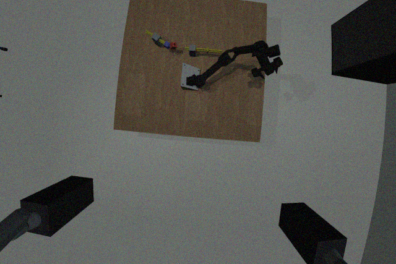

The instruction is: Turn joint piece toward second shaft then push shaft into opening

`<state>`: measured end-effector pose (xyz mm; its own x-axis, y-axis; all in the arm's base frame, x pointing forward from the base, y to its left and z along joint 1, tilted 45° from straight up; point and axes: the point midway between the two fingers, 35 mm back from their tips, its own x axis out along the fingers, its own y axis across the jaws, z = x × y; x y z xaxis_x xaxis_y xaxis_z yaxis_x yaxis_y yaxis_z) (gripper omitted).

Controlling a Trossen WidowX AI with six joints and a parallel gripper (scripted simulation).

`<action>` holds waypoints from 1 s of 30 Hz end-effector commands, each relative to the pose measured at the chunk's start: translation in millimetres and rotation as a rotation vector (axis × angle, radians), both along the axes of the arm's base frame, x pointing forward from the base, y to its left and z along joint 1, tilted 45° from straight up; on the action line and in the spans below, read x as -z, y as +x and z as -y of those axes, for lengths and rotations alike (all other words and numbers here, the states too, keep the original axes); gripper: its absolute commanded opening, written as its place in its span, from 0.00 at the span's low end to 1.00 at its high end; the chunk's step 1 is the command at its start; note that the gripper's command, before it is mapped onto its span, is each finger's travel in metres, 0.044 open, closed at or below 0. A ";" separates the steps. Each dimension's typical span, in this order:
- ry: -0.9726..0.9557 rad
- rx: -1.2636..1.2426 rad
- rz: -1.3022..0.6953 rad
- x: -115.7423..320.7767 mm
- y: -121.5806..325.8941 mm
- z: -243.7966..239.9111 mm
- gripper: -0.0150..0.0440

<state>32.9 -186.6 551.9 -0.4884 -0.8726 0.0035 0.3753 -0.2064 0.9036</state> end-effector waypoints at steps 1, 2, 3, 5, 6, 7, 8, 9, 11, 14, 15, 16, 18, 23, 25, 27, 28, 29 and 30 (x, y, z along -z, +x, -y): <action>0.000 0.000 0.000 0.0 0.0 0.0 0.98; 0.000 0.000 0.000 0.0 0.0 0.0 1.00; -0.001 0.005 0.002 -0.2 -1.7 -0.6 1.00; -0.013 0.047 0.020 -1.9 -15.5 -5.6 1.00; -0.022 0.078 0.033 -3.0 -25.6 -9.7 1.00; -0.030 0.109 0.046 -3.9 -35.6 -14.2 1.00; -0.039 0.140 0.059 -4.6 -45.4 -18.9 1.00; -0.047 0.171 0.072 -5.1 -55.1 -23.9 1.00; -0.061 0.232 0.094 -5.7 -72.8 -34.2 1.00; -0.077 0.318 0.121 -5.6 -95.9 -50.2 1.00; -0.082 0.347 0.130 -5.3 -103.3 -55.8 1.00; -0.087 0.376 0.139 -4.9 -110.5 -61.7 1.00; -0.097 0.434 0.158 -3.7 -124.3 -73.9 1.00; -0.135 0.589 0.223 1.6 -158.6 -110.5 1.00; -0.150 0.651 0.249 4.7 -170.5 -126.5 1.00; -0.165 0.714 0.276 8.4 -181.6 -143.3 1.00; -0.171 0.745 0.290 10.6 -186.8 -152.0 1.00; -0.178 0.776 0.304 13.0 -191.6 -160.9 1.00; -0.184 0.807 0.318 15.4 -196.2 -169.9 1.00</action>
